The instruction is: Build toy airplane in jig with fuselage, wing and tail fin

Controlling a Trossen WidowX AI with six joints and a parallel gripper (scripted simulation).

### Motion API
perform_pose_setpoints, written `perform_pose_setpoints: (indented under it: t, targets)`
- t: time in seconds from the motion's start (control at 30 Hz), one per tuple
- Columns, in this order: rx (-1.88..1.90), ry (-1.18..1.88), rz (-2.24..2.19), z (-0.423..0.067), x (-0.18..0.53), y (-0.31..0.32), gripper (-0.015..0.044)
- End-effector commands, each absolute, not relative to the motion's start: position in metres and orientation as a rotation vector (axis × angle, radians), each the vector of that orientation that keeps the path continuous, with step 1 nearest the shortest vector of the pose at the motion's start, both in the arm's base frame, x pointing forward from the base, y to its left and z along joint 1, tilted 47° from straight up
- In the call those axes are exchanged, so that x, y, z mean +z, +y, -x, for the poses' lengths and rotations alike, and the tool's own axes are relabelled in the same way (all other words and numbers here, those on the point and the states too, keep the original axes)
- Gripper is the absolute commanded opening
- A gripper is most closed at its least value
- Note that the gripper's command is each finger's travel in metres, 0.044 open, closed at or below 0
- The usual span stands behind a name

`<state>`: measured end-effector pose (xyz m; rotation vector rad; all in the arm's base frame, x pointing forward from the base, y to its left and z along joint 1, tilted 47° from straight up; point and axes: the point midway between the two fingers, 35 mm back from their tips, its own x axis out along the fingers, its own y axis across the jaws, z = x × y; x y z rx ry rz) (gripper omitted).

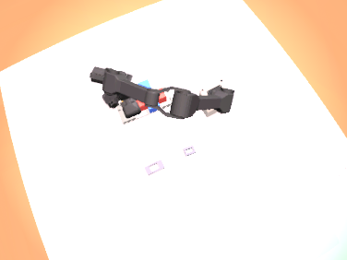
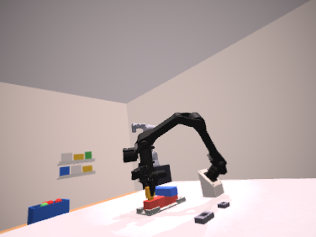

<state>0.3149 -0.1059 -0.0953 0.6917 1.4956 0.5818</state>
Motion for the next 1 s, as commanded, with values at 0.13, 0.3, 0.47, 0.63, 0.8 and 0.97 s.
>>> perform_pose_setpoints:
  t: [0.13, 0.3, 0.47, 0.63, 0.8, 0.97]
  targets:
    - [0.582, 1.495, -0.691, -0.315, -0.095, -0.106, 0.0184]
    - [0.582, 1.495, -0.691, -0.315, -0.095, -0.106, 0.0260]
    - [0.582, 1.495, -0.691, -0.315, -0.094, -0.108, 0.0260]
    - [0.577, 1.494, -0.691, -0.316, -0.049, -0.157, 0.0260]
    - [0.577, 1.495, -0.694, -0.315, -0.033, -0.173, 0.0260]
    - [0.577, 1.495, -0.694, -0.318, -0.034, -0.174, 0.0260]
